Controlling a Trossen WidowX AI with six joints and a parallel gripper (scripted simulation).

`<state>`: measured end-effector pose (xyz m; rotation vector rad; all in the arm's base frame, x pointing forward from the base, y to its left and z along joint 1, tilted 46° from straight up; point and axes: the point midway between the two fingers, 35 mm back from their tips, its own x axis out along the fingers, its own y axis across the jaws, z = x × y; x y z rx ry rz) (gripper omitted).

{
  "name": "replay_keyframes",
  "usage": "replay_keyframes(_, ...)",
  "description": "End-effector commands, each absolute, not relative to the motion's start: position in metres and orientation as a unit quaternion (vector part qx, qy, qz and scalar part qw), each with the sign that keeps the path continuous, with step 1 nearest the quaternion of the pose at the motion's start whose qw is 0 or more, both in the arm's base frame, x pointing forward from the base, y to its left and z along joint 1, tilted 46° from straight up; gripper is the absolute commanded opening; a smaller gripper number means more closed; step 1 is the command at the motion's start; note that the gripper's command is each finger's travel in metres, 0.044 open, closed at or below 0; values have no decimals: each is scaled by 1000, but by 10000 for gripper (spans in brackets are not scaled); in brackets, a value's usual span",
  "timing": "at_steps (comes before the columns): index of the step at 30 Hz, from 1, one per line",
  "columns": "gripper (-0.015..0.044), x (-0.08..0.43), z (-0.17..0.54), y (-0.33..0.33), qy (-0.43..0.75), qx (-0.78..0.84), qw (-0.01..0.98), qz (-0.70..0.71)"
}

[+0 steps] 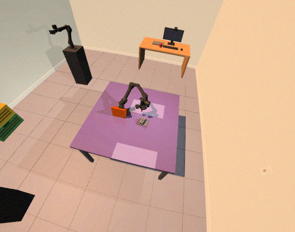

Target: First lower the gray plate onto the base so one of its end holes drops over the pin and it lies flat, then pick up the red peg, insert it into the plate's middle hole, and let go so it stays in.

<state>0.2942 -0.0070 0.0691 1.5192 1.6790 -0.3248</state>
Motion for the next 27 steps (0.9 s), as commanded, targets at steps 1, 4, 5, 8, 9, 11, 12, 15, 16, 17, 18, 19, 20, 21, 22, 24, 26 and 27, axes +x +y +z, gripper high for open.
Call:
replay_keyframes(1,0,301,62,-18,666,604,418,-130)
replay_keyframes(4,0,305,57,-24,666,604,418,-130)
replay_keyframes(5,0,306,55,-26,666,604,418,-130)
replay_keyframes(8,0,310,49,-33,666,604,418,-130)
replay_keyframes(9,0,311,47,-35,666,604,418,-130)
replay_keyframes(11,0,313,43,-39,666,604,418,-130)
replay_keyframes(12,0,314,41,-42,665,604,419,-130)
replay_keyframes(15,0,317,35,-48,665,604,419,-129)
replay_keyframes(16,0,318,33,-50,665,604,419,-129)
replay_keyframes(17,0,319,31,-52,665,604,419,-129)
replay_keyframes(18,0,320,29,-55,665,604,419,-129)
replay_keyframes(19,0,321,26,-57,665,604,419,-129)
replay_keyframes(20,0,321,24,-59,665,604,419,-129)
replay_keyframes(21,0,322,22,-61,665,604,419,-129)
replay_keyframes(22,0,323,20,-63,665,605,419,-129)
replay_keyframes(24,0,325,15,-67,665,605,419,-128)
replay_keyframes(26,0,326,11,-72,665,605,419,-128)
replay_keyframes(27,0,327,9,-74,665,605,419,-128)
